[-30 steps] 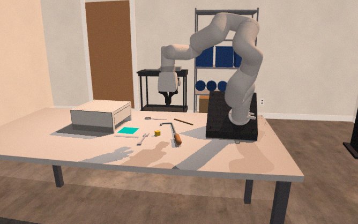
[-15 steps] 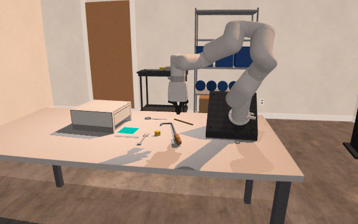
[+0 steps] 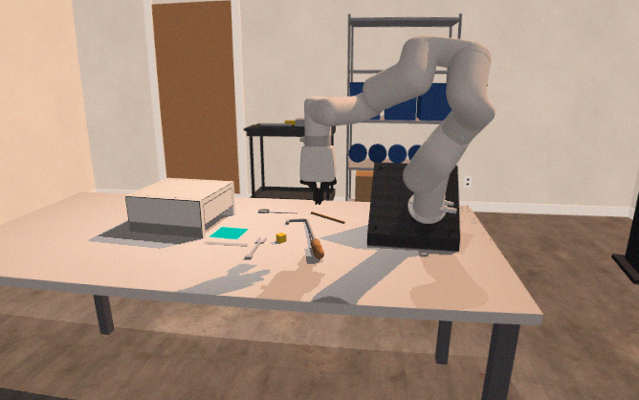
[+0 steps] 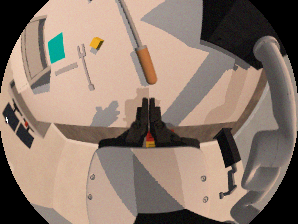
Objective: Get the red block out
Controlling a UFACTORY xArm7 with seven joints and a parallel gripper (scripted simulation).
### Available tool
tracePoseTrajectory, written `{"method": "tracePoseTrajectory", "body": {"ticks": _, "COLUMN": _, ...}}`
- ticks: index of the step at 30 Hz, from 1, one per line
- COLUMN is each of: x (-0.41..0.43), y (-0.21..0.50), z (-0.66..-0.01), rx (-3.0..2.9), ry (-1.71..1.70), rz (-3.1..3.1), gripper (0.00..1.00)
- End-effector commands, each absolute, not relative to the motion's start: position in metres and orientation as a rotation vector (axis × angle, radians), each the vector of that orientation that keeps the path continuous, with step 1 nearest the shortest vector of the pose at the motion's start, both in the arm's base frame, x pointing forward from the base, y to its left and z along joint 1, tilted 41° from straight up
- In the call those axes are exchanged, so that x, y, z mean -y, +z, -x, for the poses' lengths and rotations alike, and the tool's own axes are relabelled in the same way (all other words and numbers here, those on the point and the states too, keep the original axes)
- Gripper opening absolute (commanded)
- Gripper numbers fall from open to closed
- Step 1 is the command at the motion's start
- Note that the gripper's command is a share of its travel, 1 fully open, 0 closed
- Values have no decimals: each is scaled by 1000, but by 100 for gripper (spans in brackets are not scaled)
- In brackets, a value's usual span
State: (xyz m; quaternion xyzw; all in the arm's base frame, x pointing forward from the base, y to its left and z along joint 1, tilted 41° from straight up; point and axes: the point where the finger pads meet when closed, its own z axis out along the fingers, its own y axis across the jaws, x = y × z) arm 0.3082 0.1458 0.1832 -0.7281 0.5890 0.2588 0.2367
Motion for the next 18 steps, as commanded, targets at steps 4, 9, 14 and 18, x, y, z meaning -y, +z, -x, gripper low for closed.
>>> {"method": "tracePoseTrajectory", "body": {"ticks": 4, "x": -145, "y": 184, "z": -309, "rx": -1623, "ry": 708, "rz": 1989, "gripper": 0}}
{"method": "tracePoseTrajectory", "body": {"ticks": 9, "x": -145, "y": 184, "z": -309, "rx": -1691, "ry": 731, "rz": 1946, "gripper": 0}}
{"method": "tracePoseTrajectory", "body": {"ticks": 14, "x": -145, "y": 184, "z": -309, "rx": -1861, "ry": 787, "rz": 1827, "gripper": 0}}
{"method": "tracePoseTrajectory", "body": {"ticks": 18, "x": -145, "y": 184, "z": -309, "rx": -1957, "ry": 819, "rz": 1751, "gripper": 0}}
